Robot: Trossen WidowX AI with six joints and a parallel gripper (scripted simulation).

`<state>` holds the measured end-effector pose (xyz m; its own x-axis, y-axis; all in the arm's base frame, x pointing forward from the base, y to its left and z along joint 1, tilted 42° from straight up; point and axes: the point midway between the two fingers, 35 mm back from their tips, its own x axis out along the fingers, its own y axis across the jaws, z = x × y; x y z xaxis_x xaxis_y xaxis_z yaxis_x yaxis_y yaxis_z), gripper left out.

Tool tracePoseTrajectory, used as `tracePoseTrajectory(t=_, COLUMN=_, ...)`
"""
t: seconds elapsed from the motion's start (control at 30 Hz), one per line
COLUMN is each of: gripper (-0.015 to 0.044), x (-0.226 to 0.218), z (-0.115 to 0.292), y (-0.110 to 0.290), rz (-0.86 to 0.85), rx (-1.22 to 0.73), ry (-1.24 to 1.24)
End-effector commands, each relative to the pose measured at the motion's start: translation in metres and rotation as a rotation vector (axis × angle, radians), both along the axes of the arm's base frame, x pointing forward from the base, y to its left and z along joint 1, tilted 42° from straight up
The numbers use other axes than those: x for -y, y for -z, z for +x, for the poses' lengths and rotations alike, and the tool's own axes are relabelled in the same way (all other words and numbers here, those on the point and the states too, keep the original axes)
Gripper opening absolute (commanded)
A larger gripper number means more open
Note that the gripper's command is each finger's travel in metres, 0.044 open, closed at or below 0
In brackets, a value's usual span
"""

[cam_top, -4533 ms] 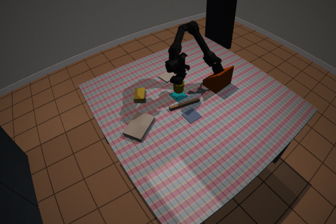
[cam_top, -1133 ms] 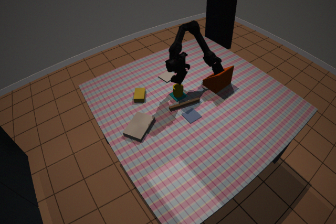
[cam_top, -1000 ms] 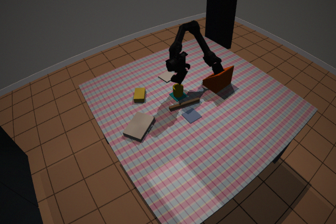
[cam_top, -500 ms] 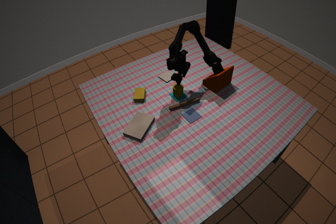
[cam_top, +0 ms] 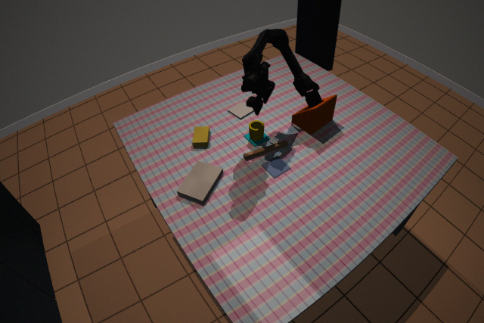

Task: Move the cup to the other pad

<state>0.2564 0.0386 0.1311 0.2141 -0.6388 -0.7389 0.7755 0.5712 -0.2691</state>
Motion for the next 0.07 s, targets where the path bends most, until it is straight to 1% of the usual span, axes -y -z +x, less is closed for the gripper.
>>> tracePoseTrajectory(t=0.0, gripper=0.0440, x=0.0006, z=0.0001, y=0.0004, rz=0.000, rx=-0.001, ry=0.000)
tracePoseTrajectory(t=0.03, gripper=0.0440, x=0.0006, z=0.0001, y=0.0004, rz=0.000, rx=-0.001, ry=0.000)
